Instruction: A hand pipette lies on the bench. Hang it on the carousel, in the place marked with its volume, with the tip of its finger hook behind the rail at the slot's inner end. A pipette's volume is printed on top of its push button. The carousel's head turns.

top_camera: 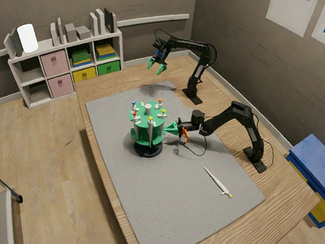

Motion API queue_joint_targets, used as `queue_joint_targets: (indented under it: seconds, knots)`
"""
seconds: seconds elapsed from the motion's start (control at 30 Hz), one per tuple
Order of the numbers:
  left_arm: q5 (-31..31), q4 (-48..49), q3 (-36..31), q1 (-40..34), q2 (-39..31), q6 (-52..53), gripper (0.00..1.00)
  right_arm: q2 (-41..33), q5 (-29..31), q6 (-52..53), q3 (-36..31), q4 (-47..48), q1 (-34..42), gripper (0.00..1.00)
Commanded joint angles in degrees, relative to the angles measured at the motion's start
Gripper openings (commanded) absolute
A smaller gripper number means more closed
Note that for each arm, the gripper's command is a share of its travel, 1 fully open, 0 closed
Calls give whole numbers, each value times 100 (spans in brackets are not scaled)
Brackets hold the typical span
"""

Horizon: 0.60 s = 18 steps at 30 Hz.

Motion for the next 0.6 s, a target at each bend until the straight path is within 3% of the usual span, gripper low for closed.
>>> queue_joint_targets:
  seconds: [0.0,0.53,0.57]
  knots:
    - [154,65,89,105,-233,93,0,56,-134,-60,58,52,-64,100]
    - [154,65,89,105,-233,93,0,56,-134,-60,58,52,-64,100]
    - [425,156,-186,186,-277,92,0,56,-134,-60,58,52,-64,100]
